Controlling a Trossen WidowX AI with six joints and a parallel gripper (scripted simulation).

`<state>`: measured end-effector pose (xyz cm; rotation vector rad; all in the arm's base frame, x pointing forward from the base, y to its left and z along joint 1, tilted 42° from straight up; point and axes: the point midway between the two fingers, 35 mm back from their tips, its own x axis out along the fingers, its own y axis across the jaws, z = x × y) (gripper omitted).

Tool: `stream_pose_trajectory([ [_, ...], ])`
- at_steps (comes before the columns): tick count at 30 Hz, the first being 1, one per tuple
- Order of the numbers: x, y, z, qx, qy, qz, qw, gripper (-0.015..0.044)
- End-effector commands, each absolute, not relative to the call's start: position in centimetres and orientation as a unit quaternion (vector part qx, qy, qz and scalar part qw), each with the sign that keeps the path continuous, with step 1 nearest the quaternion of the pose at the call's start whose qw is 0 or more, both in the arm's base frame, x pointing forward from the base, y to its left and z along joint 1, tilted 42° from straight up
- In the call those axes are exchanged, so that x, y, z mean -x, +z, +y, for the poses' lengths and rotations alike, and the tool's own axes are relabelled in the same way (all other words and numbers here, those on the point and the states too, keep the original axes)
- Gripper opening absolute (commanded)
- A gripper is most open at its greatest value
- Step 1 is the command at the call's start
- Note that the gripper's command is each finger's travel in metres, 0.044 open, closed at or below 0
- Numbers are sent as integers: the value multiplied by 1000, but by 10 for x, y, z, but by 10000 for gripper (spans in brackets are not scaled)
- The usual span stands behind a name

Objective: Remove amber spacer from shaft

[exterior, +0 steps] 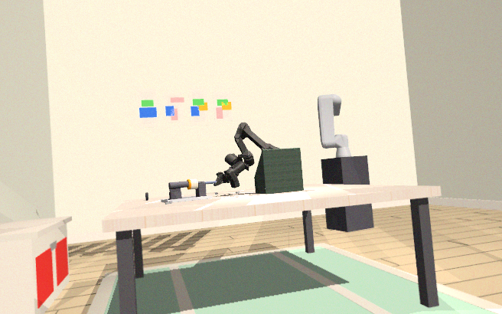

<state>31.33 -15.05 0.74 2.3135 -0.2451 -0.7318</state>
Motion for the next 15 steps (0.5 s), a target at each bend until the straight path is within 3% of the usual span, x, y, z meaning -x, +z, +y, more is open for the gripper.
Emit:
stream_pose_trajectory([
  [1,-311,7,-149,-890,-282,-93,346,0],
  [15,-310,8,-149,-890,-282,-93,346,0],
])
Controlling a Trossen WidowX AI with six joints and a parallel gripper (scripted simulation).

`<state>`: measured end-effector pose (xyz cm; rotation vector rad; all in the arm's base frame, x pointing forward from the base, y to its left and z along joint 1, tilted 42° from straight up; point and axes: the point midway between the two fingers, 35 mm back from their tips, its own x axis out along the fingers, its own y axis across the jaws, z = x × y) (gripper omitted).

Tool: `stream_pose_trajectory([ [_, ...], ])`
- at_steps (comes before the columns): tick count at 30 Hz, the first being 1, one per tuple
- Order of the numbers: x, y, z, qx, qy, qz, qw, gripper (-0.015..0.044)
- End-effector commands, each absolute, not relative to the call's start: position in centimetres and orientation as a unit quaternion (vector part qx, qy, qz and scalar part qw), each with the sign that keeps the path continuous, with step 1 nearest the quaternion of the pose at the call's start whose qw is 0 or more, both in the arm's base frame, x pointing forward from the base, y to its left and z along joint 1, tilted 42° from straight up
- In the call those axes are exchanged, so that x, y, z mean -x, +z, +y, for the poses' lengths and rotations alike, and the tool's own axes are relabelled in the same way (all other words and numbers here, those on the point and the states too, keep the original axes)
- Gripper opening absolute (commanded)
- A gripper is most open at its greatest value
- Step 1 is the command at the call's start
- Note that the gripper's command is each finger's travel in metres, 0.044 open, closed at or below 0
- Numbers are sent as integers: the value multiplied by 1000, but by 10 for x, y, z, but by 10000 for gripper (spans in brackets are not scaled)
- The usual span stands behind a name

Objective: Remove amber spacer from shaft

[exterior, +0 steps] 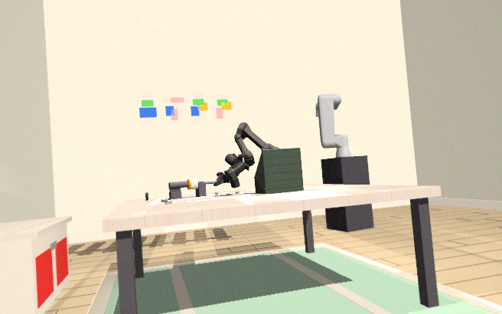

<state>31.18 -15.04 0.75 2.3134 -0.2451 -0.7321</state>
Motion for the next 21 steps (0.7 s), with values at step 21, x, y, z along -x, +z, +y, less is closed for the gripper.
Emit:
stream_pose_trajectory([
  [21,-308,8,-149,-890,-282,-93,346,0],
])
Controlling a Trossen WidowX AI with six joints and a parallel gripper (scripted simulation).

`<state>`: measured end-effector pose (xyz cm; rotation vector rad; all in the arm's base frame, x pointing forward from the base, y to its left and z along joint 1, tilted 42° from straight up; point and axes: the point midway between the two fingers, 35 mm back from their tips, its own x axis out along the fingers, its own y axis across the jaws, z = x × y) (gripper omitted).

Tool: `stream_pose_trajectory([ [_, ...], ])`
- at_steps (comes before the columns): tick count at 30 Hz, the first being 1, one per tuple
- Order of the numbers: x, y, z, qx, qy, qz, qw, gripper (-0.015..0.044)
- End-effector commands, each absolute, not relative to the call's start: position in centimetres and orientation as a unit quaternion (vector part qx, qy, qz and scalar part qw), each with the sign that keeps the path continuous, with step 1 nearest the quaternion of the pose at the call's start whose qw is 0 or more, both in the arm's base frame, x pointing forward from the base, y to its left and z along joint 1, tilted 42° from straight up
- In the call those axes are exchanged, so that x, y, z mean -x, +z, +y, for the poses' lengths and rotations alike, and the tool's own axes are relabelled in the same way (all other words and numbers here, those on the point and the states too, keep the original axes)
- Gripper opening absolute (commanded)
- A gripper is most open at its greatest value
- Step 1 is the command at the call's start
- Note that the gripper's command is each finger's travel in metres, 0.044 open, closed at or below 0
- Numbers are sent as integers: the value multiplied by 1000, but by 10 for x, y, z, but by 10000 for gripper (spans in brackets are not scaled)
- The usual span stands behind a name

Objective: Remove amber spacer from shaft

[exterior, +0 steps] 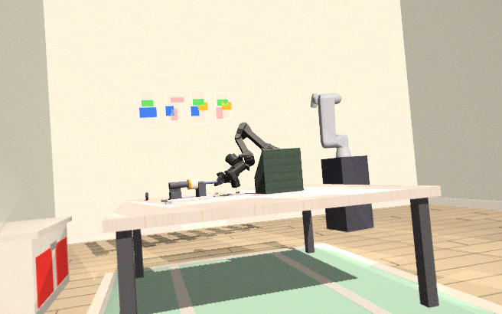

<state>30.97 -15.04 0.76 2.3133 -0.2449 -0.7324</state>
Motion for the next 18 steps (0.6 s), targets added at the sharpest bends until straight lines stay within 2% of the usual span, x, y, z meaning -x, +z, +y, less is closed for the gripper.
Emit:
stream_pose_trajectory([
  [1,-308,8,-149,-890,-282,-93,346,0],
  [18,-306,8,-149,-890,-282,-93,346,0],
])
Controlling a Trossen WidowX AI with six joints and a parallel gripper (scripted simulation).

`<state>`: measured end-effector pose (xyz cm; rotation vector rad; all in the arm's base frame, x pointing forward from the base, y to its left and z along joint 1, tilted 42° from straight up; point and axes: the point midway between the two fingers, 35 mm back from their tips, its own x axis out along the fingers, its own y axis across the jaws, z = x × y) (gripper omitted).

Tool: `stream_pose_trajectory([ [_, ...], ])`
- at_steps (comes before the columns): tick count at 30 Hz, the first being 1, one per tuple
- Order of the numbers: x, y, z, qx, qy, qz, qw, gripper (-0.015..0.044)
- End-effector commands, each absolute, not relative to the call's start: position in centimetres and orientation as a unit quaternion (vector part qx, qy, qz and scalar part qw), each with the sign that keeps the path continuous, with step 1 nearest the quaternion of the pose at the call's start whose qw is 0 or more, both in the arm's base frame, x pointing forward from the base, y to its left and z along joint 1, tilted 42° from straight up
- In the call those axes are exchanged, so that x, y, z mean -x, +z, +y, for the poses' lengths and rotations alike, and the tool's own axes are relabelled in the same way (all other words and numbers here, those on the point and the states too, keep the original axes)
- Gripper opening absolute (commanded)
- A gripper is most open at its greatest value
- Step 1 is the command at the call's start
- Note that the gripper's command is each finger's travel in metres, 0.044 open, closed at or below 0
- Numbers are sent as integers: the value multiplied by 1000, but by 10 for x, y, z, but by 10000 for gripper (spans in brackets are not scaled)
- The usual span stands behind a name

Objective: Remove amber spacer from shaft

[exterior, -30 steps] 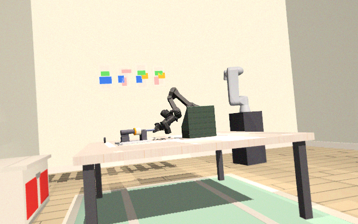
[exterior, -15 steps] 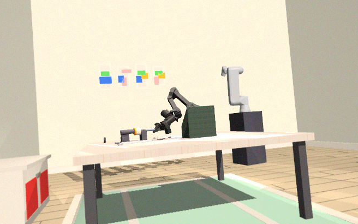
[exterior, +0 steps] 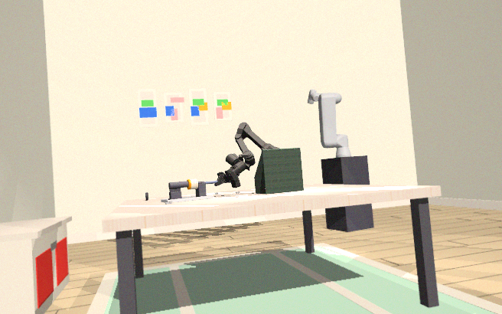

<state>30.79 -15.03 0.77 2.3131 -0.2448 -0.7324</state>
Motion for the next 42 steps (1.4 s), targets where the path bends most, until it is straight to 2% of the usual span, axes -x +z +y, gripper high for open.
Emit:
stream_pose_trajectory([
  [1,-306,8,-149,-890,-282,-93,346,0],
  [42,-302,8,-149,-890,-282,-93,346,0],
])
